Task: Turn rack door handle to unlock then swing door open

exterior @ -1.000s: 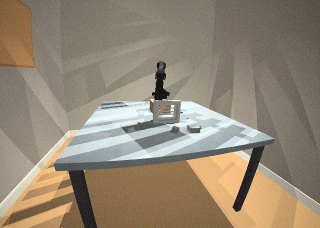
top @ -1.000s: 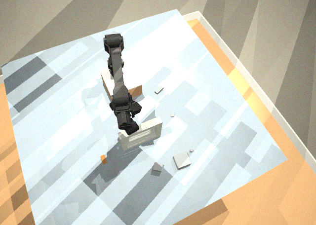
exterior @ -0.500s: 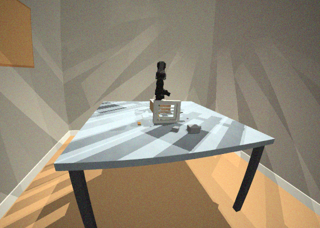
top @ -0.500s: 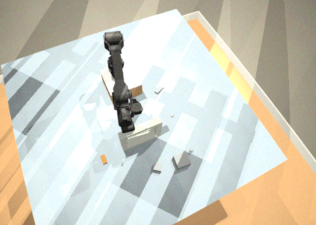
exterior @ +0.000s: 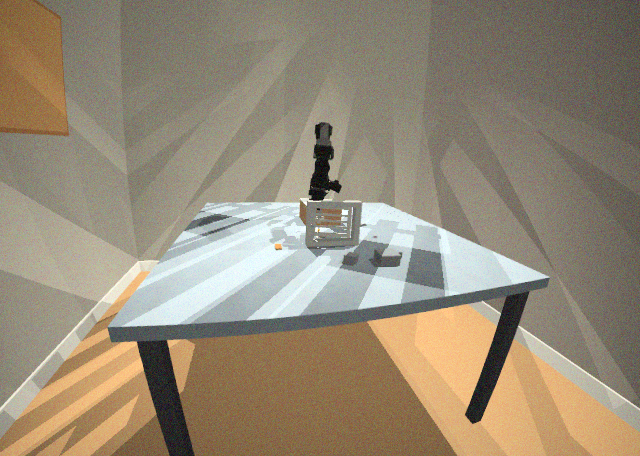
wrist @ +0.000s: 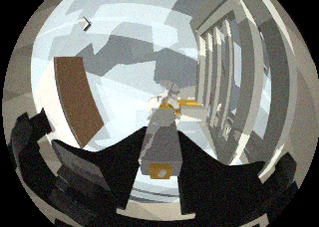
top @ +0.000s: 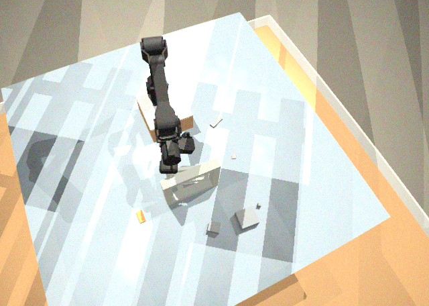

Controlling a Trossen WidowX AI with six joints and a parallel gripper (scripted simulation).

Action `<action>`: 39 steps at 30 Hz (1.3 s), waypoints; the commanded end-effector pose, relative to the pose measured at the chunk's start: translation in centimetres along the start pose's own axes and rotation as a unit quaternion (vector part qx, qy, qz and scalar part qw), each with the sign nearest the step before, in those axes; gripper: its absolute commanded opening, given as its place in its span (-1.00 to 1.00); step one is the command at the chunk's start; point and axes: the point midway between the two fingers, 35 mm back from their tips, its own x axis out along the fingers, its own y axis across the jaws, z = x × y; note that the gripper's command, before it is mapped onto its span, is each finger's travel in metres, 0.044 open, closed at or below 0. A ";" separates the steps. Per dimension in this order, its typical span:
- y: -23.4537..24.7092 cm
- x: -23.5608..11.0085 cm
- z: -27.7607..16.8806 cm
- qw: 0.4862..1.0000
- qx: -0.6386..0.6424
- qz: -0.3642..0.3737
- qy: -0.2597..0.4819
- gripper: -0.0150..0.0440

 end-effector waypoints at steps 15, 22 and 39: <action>3.6 0.1 1.5 0.988 0.156 0.000 -0.004 -0.44; 4.9 0.1 2.3 0.978 0.208 0.000 -0.005 -0.44; 7.4 0.1 4.6 0.947 0.320 0.002 -0.005 -0.44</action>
